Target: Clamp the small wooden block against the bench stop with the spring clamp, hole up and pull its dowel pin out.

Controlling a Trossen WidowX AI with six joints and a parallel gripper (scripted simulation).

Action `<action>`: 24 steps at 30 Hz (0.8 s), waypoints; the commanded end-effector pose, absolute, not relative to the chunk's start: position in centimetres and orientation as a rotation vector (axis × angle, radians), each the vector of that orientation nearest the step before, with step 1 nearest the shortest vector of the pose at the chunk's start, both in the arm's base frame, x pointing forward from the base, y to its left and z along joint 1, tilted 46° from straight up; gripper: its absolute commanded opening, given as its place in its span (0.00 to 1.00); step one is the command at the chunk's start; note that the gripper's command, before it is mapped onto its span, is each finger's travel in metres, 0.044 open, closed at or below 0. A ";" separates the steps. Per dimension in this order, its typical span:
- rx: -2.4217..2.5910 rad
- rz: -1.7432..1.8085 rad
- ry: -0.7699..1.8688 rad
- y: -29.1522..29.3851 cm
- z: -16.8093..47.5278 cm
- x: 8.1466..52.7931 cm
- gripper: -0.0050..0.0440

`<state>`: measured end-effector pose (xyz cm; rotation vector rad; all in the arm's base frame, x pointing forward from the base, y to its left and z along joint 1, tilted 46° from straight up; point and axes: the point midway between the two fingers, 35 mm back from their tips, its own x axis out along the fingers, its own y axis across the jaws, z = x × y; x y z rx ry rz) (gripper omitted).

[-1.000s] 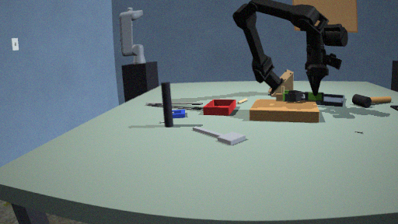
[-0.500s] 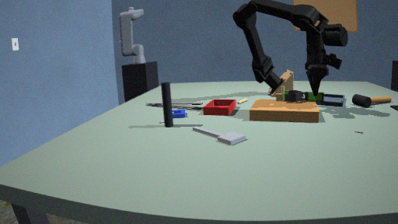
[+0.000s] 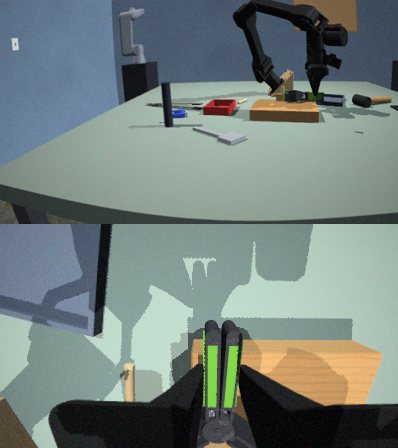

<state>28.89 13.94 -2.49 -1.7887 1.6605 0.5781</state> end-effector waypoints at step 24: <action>-1.792 0.577 1.656 13.7 -2.8 29.1 0.10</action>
